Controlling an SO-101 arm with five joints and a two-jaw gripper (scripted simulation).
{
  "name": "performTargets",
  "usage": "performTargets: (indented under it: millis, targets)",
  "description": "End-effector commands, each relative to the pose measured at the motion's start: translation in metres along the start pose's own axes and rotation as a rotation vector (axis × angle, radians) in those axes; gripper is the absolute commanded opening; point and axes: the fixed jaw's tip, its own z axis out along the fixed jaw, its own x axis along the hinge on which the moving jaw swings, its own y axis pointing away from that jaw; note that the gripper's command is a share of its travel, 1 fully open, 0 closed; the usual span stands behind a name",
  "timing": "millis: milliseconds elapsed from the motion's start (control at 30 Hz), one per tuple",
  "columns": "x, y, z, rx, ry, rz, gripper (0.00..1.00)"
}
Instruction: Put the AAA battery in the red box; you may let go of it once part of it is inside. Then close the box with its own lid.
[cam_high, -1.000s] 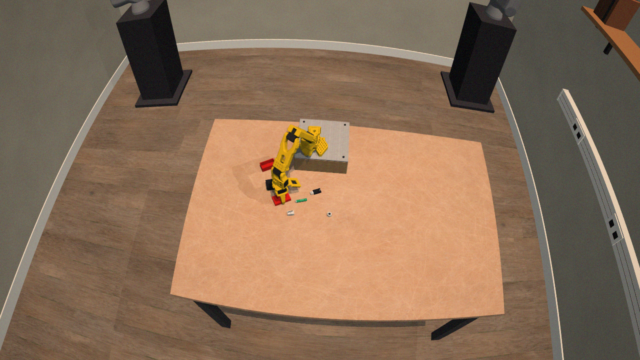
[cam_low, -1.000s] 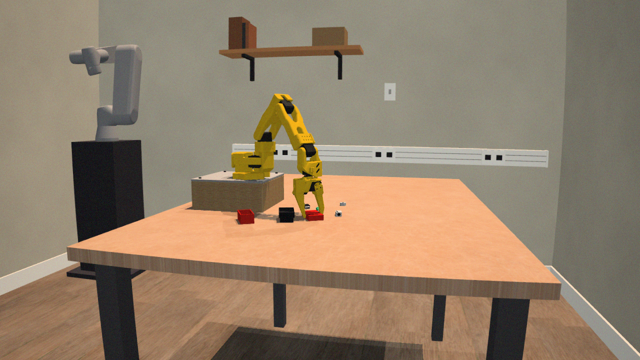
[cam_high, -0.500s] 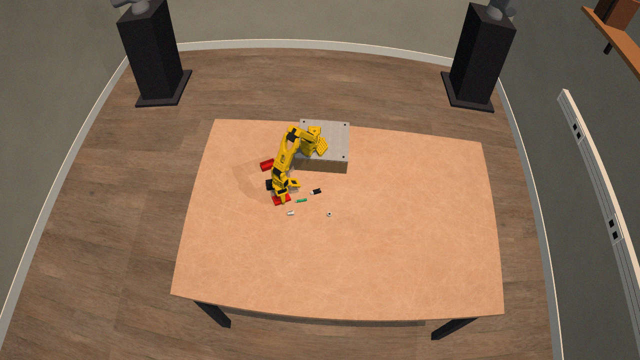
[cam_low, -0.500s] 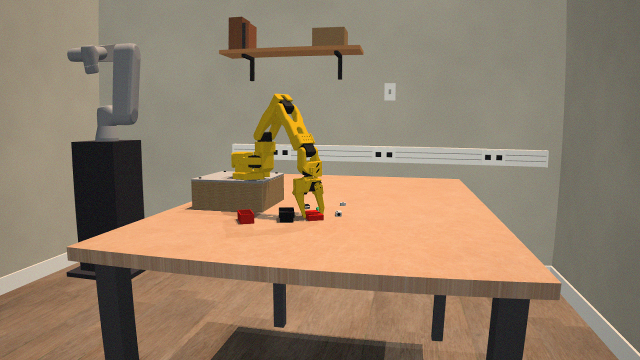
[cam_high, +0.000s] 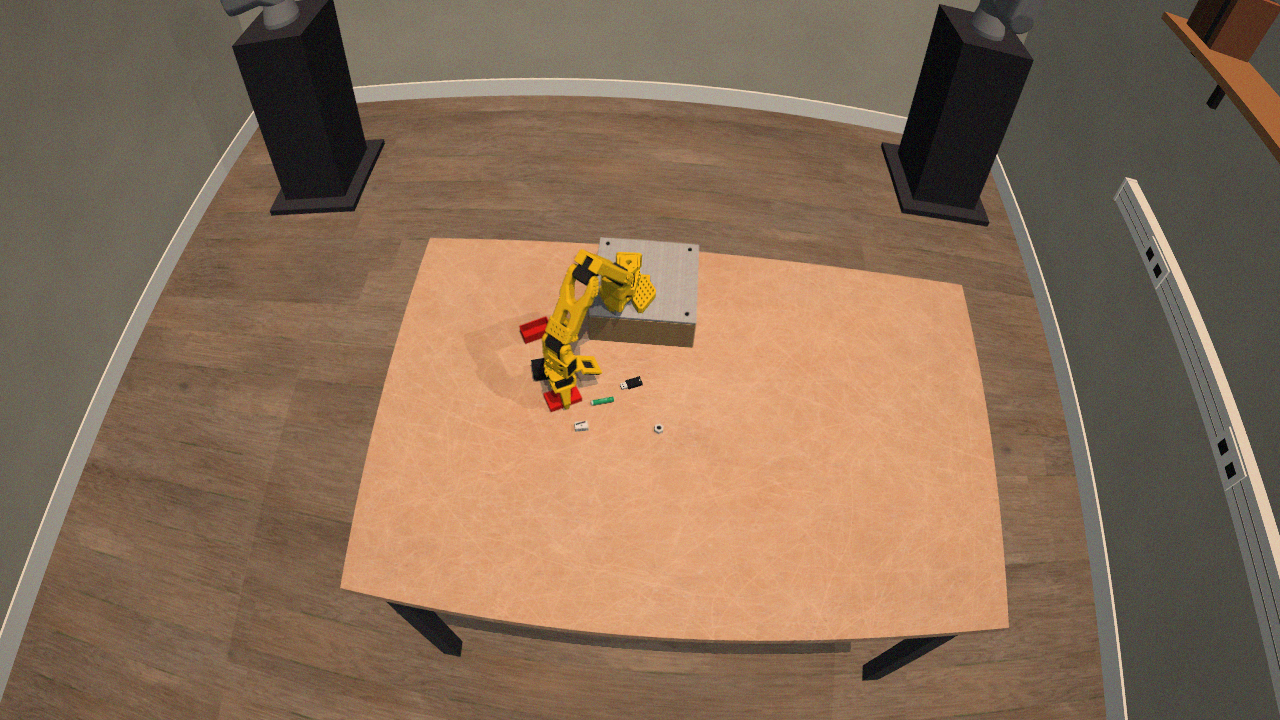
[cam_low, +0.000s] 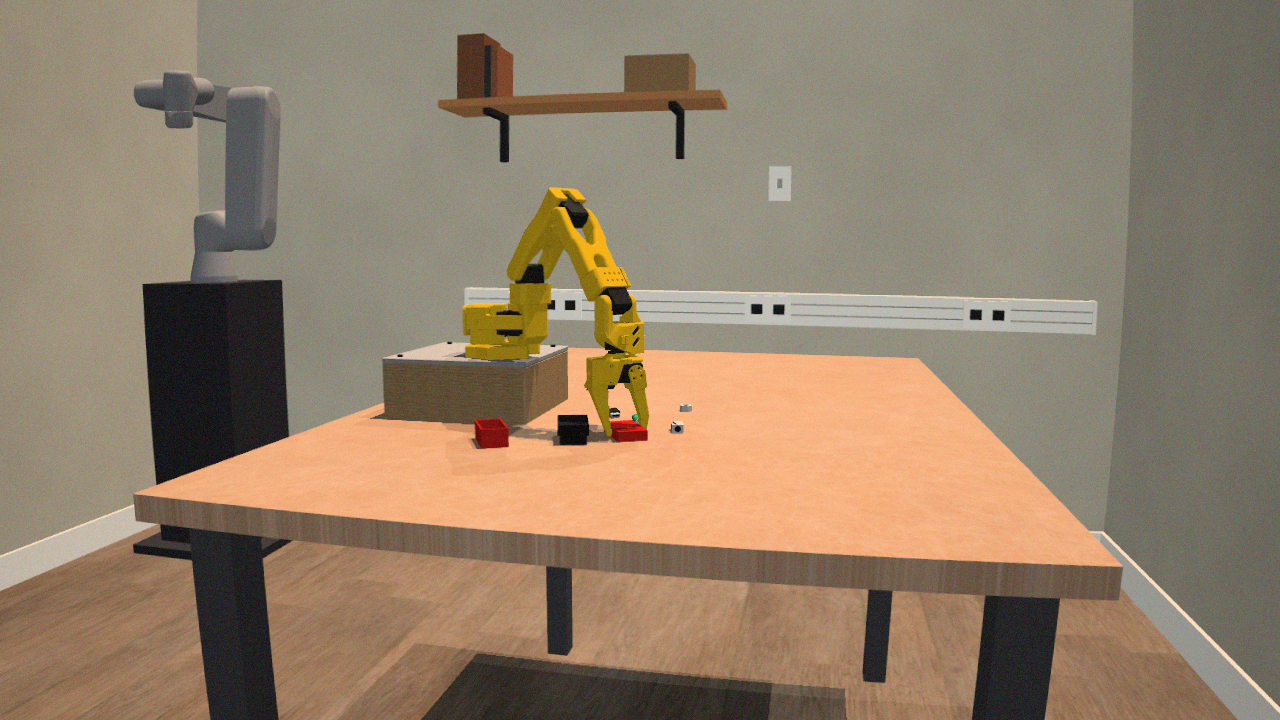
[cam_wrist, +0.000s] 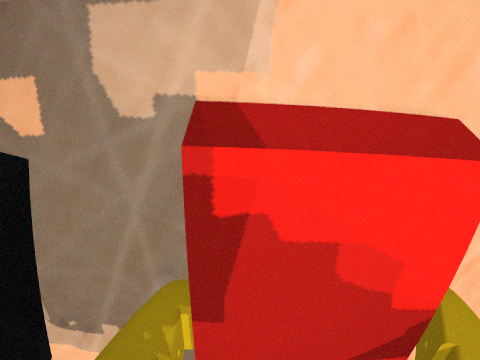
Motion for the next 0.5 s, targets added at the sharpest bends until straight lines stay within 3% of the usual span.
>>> performTargets:
  millis: [0, 467]
  targets:
    - [-0.0046, 0.0001, 0.0037, -0.01, -0.021, 0.0, 0.25]
    - [-0.0046, 0.0001, 0.0037, -0.01, -0.021, 0.0, 0.28]
